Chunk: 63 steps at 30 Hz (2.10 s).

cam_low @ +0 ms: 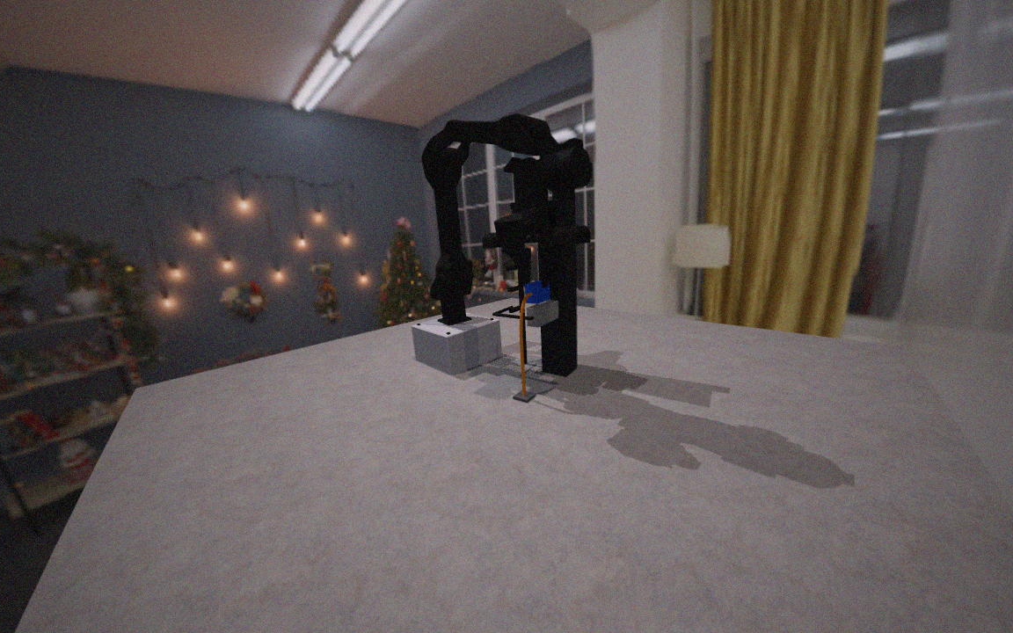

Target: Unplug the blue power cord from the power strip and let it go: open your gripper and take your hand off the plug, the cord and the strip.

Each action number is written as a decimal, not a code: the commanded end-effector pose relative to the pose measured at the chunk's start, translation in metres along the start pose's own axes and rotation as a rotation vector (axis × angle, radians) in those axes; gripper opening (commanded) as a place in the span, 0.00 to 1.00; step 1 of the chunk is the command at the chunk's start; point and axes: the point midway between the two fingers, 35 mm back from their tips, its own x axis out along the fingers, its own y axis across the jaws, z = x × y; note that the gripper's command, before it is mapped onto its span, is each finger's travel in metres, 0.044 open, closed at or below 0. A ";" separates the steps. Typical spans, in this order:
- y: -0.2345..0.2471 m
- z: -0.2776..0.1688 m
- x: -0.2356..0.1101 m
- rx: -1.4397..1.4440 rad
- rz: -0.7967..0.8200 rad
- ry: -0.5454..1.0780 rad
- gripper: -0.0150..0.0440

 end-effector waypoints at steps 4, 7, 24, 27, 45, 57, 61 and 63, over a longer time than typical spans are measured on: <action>-0.002 -0.001 0.005 0.004 -0.009 0.004 0.53; -0.002 -0.001 0.005 0.004 -0.009 0.004 0.53; 0.000 0.001 0.002 0.000 -0.003 0.000 0.25; 0.000 0.005 0.002 0.000 -0.003 0.000 0.25; 0.001 0.034 0.001 0.001 -0.006 -0.001 0.25; -0.002 0.053 -0.001 0.002 -0.007 -0.001 0.25; -0.003 0.046 0.000 0.003 -0.009 0.000 0.39; -0.003 0.044 0.001 0.004 -0.009 0.001 0.48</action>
